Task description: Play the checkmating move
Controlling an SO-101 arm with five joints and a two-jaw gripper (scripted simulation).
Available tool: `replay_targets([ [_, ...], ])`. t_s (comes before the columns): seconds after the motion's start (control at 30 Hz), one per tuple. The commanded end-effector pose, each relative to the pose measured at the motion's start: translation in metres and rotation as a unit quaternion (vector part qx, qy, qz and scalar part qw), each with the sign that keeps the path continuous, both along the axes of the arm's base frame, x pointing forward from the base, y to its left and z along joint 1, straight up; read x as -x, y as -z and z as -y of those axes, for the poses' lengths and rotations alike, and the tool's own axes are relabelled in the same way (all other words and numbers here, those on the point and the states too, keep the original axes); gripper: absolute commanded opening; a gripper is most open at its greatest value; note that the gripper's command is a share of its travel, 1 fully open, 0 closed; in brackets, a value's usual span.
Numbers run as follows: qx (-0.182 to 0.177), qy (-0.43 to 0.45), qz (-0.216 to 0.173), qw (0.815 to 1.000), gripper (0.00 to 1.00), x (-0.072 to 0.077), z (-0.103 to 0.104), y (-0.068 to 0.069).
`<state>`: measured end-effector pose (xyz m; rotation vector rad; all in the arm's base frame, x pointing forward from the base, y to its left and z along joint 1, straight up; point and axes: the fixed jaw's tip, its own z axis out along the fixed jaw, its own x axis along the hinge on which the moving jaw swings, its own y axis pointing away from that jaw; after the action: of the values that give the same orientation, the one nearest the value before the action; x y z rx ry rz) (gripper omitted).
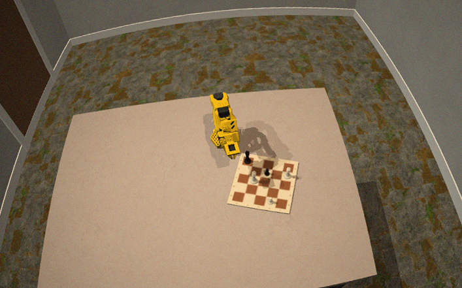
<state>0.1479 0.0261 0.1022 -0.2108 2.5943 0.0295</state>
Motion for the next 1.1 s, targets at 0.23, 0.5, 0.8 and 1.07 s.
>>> replay_targets([
  [0.23, 0.001, 0.001, 0.0, 1.0, 0.0, 0.0, 0.001, 0.005],
  [0.5, 0.001, 0.001, 0.0, 1.0, 0.0, 0.0, 0.001, 0.02],
  [0.8, 0.001, 0.001, 0.0, 1.0, 0.0, -0.001, 0.001, 0.048],
  [1.07, 0.001, 0.001, 0.0, 1.0, 0.0, -0.001, 0.001, 0.067],
])
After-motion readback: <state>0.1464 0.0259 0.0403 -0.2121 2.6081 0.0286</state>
